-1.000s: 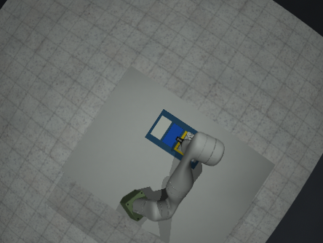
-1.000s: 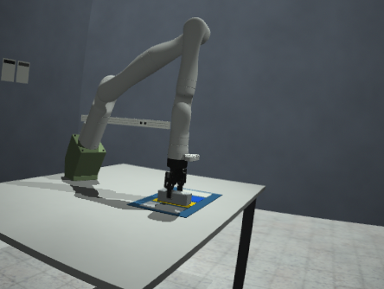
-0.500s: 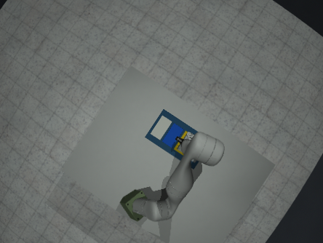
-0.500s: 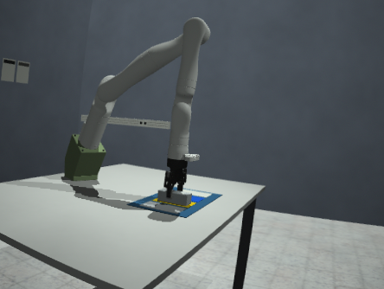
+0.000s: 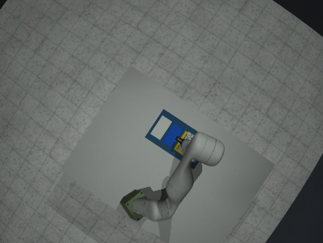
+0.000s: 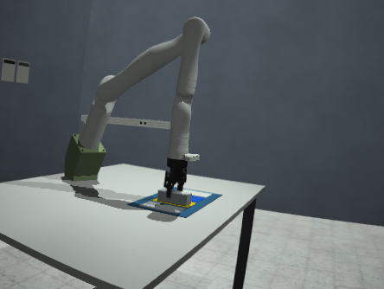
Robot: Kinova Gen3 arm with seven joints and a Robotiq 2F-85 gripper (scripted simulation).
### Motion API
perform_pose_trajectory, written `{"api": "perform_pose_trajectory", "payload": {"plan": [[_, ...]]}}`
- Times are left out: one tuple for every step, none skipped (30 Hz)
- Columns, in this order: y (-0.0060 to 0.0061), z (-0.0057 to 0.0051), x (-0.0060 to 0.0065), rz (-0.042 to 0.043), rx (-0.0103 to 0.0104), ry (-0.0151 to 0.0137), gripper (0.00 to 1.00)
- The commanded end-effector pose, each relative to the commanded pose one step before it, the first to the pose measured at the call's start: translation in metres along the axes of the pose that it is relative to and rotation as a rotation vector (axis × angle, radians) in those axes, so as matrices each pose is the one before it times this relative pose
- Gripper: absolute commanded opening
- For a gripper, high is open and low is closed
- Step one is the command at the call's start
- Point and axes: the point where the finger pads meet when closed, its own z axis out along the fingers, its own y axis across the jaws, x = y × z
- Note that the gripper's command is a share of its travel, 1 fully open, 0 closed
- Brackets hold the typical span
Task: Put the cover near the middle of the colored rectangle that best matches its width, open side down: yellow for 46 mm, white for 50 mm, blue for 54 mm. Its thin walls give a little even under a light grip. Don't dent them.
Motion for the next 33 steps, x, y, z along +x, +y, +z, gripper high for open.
{"api": "perform_pose_trajectory", "payload": {"plan": [[-0.00011,-0.00125,0.00026,-0.00006,0.00039,0.00081,1.00],[0.00000,-0.00042,0.00000,-0.00001,-0.00001,-0.00001,1.00],[0.00000,-0.00049,0.00000,0.00000,-0.00001,0.00000,1.00],[0.00000,-0.00056,0.00000,0.00000,0.00001,0.00000,1.00],[-0.00001,-0.00063,0.00000,0.00002,0.00002,0.00002,1.00],[-0.00001,-0.00070,0.00001,0.00003,0.00005,0.00003,1.00],[-0.00001,-0.00077,0.00001,0.00004,0.00006,0.00004,1.00],[0.00002,-0.00076,-0.00002,-0.00005,-0.00008,-0.00006,1.00],[0.00000,0.00000,0.00000,0.00000,0.00000,0.00000,1.00],[0.00000,0.00000,0.00000,0.00000,0.00000,0.00000,1.00],[0.00001,-0.00083,-0.00001,-0.00003,-0.00005,-0.00004,1.00],[0.00000,-0.00090,0.00000,-0.00001,-0.00002,-0.00001,1.00],[-0.00001,-0.00098,0.00000,0.00002,0.00003,0.00002,1.00],[-0.00002,-0.00105,0.00002,0.00005,0.00009,0.00007,1.00],[0.00001,-0.00103,-0.00001,-0.00002,-0.00004,-0.00004,1.00],[0.00002,-0.00105,-0.00002,-0.00005,-0.00008,-0.00007,1.00],[0.00000,-0.00112,0.00000,-0.00001,-0.00001,-0.00001,1.00],[-0.00002,-0.00118,0.00001,0.00004,0.00007,0.00006,1.00],[-0.00002,-0.00121,0.00002,0.00005,0.00008,0.00006,1.00],[0.00003,-0.00111,-0.00004,-0.00008,-0.00014,-0.00014,1.00],[0.00001,-0.00116,-0.00001,-0.00003,-0.00005,-0.00005,1.00],[-0.00001,-0.00122,0.00002,0.00003,0.00005,0.00005,1.00],[-0.00004,-0.00128,0.00005,0.00009,0.00016,0.00016,1.00],[0.00004,-0.00109,-0.00006,-0.00010,-0.00017,-0.00021,1.00],[0.00002,-0.00113,-0.00003,-0.00004,-0.00008,-0.00010,1.00],[0.00000,0.00000,0.00000,0.00000,0.00000,0.00000,1.00],[0.00000,0.00000,0.00000,0.00000,0.00000,0.00000,1.00],[-0.00001,-0.00118,0.00001,0.00002,0.00003,0.00004,1.00],[-0.00004,-0.00123,0.00005,0.00008,0.00015,0.00019,1.00],[0.00002,-0.00103,-0.00005,-0.00004,-0.00008,-0.00015,1.00],[0.00004,-0.00096,-0.00007,-0.00007,-0.00014,-0.00023,1.00],[0.00001,-0.00100,-0.00002,-0.00002,-0.00004,-0.00006,1.00],[-0.00002,-0.00104,0.00004,0.00004,0.00007,0.00012,1.00]]}}
